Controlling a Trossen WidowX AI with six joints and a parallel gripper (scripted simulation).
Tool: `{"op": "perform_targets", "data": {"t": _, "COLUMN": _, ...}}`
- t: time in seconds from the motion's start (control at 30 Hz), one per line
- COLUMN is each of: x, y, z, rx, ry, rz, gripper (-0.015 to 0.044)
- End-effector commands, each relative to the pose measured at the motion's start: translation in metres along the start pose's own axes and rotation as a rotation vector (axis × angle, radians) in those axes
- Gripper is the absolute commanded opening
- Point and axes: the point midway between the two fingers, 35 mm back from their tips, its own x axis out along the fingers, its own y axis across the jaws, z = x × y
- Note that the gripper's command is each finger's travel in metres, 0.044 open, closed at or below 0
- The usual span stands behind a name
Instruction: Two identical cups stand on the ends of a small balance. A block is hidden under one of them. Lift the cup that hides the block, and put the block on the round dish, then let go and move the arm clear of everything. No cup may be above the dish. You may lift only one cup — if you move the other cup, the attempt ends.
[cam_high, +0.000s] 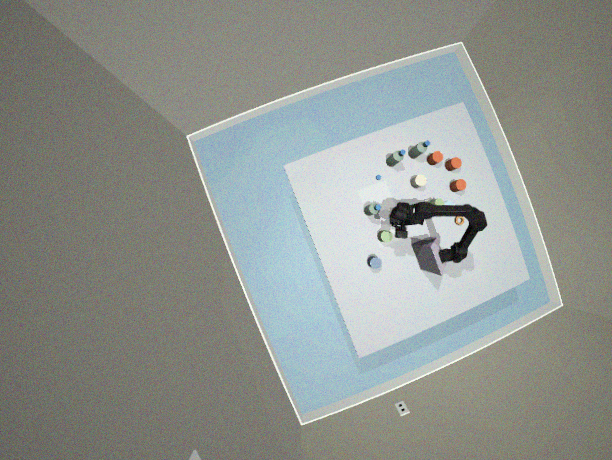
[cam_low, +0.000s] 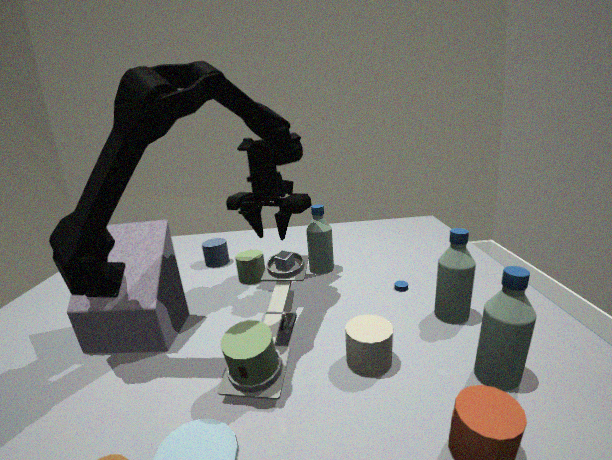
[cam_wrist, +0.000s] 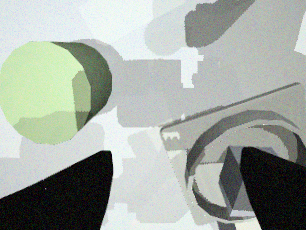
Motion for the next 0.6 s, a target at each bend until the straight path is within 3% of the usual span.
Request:
{"op": "perform_targets", "data": {"t": 0.0, "x": -0.006, "y": -0.022, "z": -0.013, "rx": 0.068, "ry": 0.013, "rz": -0.005, "gripper": 0.0260}}
{"op": "perform_targets", "data": {"t": 0.13, "x": -0.012, "y": -0.046, "z": -0.030, "rx": 0.128, "ry": 0.032, "rz": -0.015, "gripper": 0.0260}}
{"op": "perform_targets", "data": {"t": 0.57, "x": 0.004, "y": -0.048, "z": -0.032, "rx": 0.131, "ry": 0.034, "rz": -0.016, "gripper": 0.0260}}
